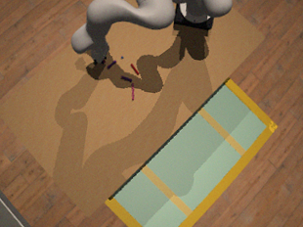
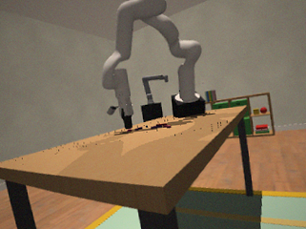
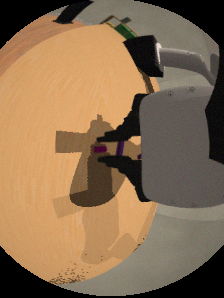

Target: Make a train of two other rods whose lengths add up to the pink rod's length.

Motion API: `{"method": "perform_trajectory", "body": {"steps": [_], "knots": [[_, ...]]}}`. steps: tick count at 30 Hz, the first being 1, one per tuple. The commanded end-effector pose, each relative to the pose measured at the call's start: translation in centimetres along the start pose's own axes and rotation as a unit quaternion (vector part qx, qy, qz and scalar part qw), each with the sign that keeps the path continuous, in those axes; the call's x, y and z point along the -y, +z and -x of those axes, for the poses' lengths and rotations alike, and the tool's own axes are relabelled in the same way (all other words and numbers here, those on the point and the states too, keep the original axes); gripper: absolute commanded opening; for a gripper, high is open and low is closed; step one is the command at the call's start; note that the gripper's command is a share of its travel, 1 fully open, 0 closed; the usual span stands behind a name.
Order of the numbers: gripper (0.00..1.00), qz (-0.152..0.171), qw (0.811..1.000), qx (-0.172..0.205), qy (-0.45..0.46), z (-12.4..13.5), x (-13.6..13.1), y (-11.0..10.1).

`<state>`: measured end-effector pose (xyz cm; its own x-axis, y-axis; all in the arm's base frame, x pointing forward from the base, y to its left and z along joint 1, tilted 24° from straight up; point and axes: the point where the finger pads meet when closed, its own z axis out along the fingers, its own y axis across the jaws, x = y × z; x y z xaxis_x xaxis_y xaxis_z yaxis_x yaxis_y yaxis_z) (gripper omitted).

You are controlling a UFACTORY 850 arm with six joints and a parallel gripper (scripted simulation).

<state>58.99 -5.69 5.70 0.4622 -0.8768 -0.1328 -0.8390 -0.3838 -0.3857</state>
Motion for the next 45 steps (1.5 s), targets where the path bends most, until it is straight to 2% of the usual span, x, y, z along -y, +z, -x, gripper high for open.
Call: {"method": "perform_trajectory", "body": {"steps": [1,18,45], "knots": [[0.24,-0.001,1.000,-0.001,0.000,-0.1,0.1,0.1],[0.24,-0.001,1.000,-0.001,0.000,-0.1,0.1,1.2],[0.24,-0.001,1.000,-0.001,0.000,-0.1,0.1,1.3]]}}
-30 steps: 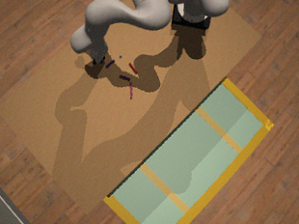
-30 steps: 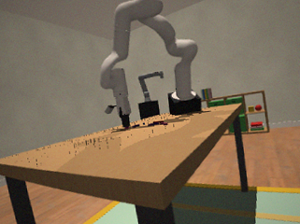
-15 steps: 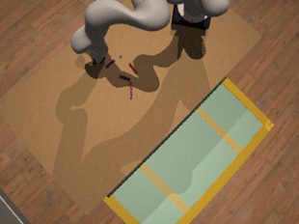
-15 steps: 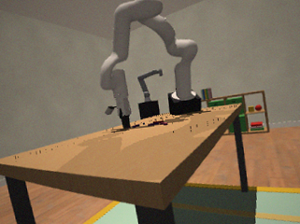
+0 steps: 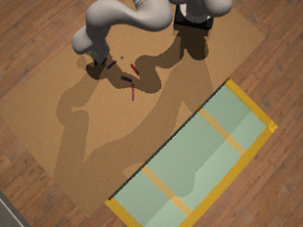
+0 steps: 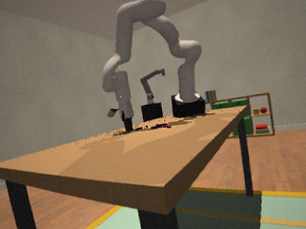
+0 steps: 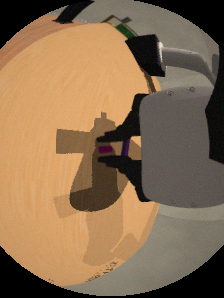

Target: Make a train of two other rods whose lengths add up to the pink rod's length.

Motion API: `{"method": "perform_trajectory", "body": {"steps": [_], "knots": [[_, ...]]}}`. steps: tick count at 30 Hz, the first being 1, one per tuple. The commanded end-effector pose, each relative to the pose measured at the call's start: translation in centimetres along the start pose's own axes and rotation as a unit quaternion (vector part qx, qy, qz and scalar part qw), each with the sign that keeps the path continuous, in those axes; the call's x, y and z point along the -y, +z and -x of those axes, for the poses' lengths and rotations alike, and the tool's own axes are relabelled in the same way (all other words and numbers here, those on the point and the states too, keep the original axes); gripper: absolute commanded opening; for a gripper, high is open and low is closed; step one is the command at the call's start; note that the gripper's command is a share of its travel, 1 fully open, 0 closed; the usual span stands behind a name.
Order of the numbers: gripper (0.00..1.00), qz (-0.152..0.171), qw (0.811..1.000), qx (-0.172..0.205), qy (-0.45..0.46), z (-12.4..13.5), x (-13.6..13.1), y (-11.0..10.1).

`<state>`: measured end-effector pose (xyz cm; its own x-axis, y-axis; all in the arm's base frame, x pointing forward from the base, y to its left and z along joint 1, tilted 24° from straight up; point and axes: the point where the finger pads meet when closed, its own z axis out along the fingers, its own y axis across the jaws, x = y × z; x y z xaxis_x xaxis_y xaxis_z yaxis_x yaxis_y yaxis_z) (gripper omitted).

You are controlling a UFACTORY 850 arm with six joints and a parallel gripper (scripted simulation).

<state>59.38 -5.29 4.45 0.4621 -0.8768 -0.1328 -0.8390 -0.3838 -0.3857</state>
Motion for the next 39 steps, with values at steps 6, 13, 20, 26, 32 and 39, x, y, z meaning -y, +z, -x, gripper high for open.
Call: {"method": "perform_trajectory", "body": {"steps": [6,13,20,26,32,39], "knots": [[0.24,-0.001,1.000,-0.001,0.000,-0.06,0.07,-0.06],[0.24,-0.001,1.000,-0.001,0.000,-0.06,0.07,-0.06],[0.04,-0.001,1.000,-0.001,0.000,-0.06,0.07,-0.06],[0.04,-0.001,1.000,-0.001,0.000,-0.06,0.07,-0.06],[0.04,-0.001,1.000,-0.001,0.000,-0.06,0.07,-0.06],[0.04,-0.001,1.000,-0.001,0.000,-0.06,0.07,-0.06]]}}
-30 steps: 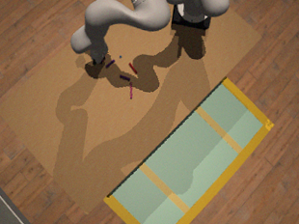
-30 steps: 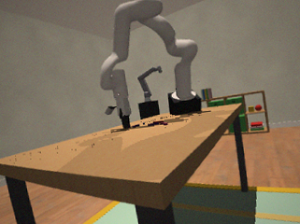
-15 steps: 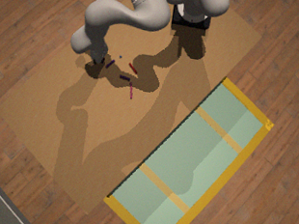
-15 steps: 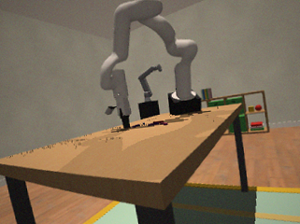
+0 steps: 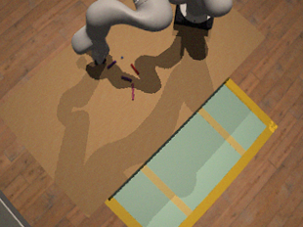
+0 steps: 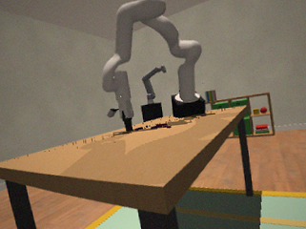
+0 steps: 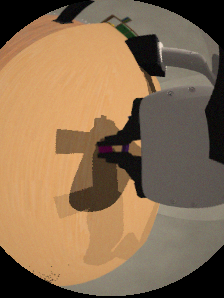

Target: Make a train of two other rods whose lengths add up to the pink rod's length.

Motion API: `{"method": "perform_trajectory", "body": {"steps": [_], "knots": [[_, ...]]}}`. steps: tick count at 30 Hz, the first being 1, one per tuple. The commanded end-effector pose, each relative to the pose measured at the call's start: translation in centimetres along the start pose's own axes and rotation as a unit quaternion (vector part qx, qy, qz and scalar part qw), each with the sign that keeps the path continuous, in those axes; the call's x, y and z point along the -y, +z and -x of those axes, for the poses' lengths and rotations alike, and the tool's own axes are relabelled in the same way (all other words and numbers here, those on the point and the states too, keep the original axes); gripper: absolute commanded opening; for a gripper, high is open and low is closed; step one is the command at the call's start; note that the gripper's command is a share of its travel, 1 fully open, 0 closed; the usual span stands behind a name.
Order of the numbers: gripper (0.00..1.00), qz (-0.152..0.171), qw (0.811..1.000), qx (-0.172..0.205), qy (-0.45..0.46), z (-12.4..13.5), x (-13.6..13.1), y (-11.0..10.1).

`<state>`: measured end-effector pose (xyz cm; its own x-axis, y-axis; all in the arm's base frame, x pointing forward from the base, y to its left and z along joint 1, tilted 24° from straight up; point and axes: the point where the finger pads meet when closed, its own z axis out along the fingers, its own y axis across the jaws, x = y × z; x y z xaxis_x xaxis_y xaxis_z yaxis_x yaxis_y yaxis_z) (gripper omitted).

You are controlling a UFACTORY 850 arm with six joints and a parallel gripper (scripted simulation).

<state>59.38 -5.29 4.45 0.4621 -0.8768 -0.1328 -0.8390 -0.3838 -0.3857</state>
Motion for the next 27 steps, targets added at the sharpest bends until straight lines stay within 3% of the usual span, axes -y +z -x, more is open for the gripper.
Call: {"method": "perform_trajectory", "body": {"steps": [1,14,19,21,27], "knots": [[0.04,-0.001,1.000,-0.001,0.000,-0.1,0.1,-0.1],[0.04,-0.001,1.000,-0.001,0.000,-0.1,0.1,-0.4],[0.04,-0.001,1.000,-0.001,0.000,-0.1,0.1,-2.8],[0.04,-0.001,1.000,-0.001,0.000,-0.1,0.1,-2.8],[0.04,-0.001,1.000,-0.001,0.000,0.0,0.1,-7.3]]}}
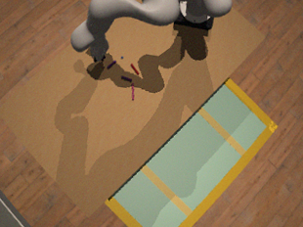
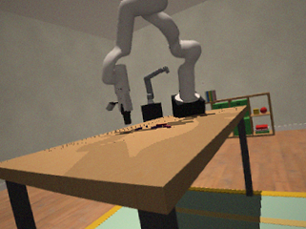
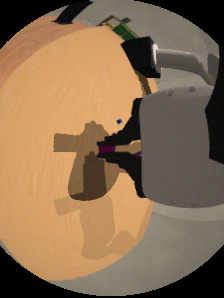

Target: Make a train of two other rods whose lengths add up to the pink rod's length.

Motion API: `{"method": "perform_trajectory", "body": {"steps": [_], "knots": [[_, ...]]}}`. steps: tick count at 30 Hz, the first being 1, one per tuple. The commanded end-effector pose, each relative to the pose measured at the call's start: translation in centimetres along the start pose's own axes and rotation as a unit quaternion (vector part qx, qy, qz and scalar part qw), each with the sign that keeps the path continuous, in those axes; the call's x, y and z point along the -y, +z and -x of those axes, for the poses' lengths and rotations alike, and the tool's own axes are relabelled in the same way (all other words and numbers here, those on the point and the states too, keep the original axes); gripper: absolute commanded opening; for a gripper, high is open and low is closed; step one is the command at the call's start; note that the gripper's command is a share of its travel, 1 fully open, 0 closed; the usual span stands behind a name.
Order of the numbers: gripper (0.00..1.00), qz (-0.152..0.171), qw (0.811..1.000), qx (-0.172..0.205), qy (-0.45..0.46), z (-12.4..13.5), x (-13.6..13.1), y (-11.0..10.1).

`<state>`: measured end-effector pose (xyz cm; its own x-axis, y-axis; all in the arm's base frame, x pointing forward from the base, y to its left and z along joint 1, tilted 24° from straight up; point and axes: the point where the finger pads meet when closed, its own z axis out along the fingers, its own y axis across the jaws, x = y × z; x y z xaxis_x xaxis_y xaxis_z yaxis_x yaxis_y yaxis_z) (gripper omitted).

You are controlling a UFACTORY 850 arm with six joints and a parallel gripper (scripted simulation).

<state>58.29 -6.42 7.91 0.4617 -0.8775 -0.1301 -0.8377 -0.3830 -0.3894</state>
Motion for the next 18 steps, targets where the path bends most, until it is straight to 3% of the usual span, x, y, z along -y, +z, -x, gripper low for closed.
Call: {"method": "perform_trajectory", "body": {"steps": [1,6,18], "knots": [[0.04,0.001,1.000,0.001,0.000,0.0,0.1,-4.1],[0.04,0.001,1.000,0.001,0.000,0.0,0.1,-6.1],[0.04,0.001,1.000,0.001,0.000,0.0,0.1,-6.3]]}}
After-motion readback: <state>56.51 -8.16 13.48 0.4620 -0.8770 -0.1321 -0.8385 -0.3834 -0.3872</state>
